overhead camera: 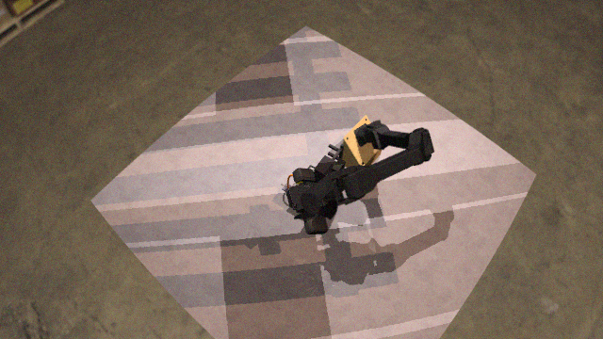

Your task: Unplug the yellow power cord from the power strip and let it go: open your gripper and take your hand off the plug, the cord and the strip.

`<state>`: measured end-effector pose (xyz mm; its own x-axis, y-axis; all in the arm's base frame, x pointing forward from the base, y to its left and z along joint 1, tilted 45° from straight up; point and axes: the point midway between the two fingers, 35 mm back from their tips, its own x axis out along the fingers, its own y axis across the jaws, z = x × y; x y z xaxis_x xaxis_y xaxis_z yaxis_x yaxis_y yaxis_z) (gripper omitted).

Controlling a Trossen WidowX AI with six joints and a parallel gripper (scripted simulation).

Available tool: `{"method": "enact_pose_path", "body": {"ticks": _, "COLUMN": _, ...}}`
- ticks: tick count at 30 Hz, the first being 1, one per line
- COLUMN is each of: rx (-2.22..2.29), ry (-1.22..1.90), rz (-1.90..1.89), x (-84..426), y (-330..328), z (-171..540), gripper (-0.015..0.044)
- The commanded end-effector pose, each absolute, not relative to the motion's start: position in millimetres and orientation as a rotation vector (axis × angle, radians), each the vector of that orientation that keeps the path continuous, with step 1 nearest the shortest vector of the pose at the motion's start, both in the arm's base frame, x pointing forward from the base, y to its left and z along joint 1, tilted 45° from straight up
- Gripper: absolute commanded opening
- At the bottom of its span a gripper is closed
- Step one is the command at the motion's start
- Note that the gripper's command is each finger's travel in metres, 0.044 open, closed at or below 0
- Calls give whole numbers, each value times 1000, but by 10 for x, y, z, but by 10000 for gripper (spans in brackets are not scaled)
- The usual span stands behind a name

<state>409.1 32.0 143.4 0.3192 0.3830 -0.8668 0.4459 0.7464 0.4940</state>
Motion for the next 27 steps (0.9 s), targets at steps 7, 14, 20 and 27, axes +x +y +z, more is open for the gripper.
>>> {"method": "enact_pose_path", "body": {"ticks": 7, "rx": 971, "ry": 1538, "rz": -208, "x": 3756, "y": -154, "z": 531, "gripper": 160}}
{"method": "enact_pose_path", "body": {"ticks": 14, "rx": 1382, "ry": 1828, "rz": -455, "x": 3114, "y": -376, "z": -163, "gripper": 160}}
{"method": "enact_pose_path", "body": {"ticks": 20, "rx": 1479, "ry": 1883, "rz": -510, "x": 2969, "y": -394, "z": -270, "gripper": 160}}
{"method": "enact_pose_path", "body": {"ticks": 27, "rx": 1480, "ry": 1883, "rz": -510, "x": 2953, "y": -369, "z": -241, "gripper": 160}}
